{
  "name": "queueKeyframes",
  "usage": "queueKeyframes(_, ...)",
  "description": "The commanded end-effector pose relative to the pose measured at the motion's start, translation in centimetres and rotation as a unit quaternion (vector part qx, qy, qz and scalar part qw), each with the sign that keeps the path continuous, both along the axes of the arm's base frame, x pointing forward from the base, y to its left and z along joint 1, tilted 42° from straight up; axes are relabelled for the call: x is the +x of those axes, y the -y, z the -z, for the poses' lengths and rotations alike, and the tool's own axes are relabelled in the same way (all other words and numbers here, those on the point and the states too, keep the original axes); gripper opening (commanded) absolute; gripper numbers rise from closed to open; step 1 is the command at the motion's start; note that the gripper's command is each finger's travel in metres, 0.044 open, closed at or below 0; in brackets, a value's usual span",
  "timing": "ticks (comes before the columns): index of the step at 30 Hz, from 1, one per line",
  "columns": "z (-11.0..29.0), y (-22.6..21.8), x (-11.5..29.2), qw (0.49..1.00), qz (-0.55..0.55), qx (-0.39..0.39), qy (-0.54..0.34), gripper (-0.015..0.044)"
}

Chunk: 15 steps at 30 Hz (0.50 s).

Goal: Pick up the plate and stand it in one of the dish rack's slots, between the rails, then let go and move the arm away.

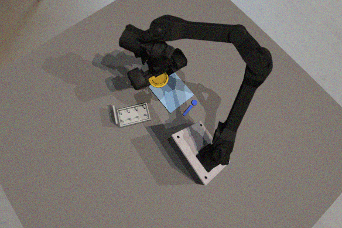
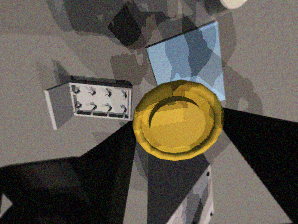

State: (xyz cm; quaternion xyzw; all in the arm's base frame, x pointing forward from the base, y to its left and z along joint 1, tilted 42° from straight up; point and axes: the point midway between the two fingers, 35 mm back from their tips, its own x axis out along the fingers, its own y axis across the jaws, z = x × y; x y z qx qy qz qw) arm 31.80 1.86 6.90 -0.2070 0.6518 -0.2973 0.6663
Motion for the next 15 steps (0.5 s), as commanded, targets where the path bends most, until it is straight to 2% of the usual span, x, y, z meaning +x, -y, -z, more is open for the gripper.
queueKeyframes(1,1.4,-1.9,-2.3,0.998,0.051,0.001,0.048,0.0000)
queueKeyframes(5,2.5,-3.0,-4.1,0.992,0.094,-0.003,0.085,0.0000)
queueKeyframes(15,2.7,-2.9,-4.3,0.992,0.095,0.002,0.080,0.0000)
